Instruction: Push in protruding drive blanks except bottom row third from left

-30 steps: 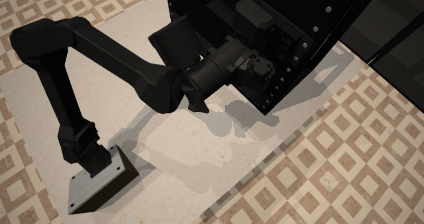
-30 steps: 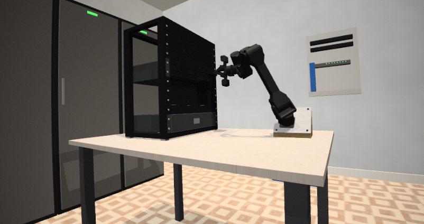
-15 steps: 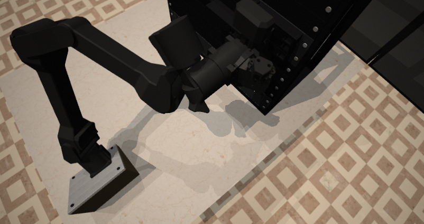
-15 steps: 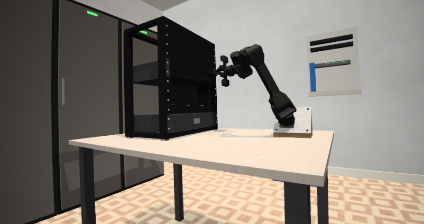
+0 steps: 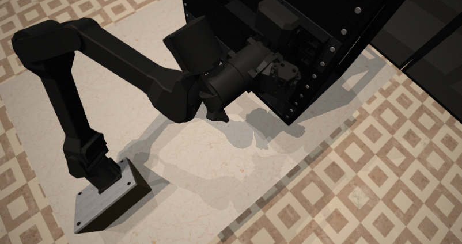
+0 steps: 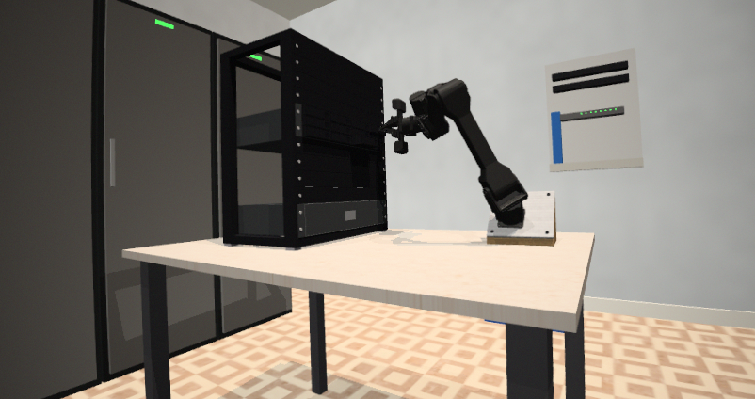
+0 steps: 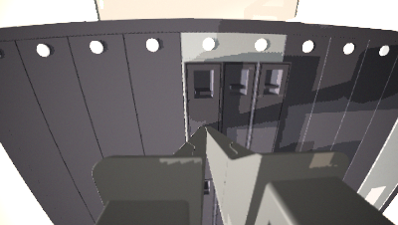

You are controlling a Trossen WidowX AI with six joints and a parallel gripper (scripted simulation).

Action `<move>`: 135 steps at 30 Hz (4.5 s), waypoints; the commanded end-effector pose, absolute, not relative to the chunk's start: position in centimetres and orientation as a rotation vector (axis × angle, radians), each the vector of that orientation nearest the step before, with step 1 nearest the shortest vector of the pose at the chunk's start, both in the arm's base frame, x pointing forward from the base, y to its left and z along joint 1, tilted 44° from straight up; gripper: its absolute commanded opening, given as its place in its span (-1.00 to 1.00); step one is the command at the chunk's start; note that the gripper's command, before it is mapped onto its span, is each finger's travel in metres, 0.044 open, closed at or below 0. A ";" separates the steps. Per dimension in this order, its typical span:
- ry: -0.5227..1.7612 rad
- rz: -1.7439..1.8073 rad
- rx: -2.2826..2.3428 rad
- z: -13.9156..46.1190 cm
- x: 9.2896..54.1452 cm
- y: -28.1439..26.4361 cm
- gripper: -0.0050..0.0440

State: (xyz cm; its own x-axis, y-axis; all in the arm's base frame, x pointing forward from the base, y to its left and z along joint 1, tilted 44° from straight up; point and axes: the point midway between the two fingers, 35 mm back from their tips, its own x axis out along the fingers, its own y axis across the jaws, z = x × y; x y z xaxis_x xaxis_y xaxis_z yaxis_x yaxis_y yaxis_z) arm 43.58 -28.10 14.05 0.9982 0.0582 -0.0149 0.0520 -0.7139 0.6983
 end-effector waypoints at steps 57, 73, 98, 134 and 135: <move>0.044 0.026 2.343 15.3 44.4 -28.7 -0.80; 0.044 0.026 2.343 15.4 44.8 -28.7 -0.80; 0.044 0.026 2.343 15.4 44.8 -28.7 -0.80; 0.044 0.026 2.343 15.5 36.8 -29.1 -0.80; 0.044 0.026 2.343 15.5 36.8 -29.1 -0.80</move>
State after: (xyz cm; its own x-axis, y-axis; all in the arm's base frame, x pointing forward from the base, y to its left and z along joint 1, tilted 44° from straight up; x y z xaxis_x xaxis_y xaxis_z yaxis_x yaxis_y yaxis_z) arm 36.82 -29.06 14.94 0.9992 0.0393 -0.0028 0.0298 -0.7061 0.7075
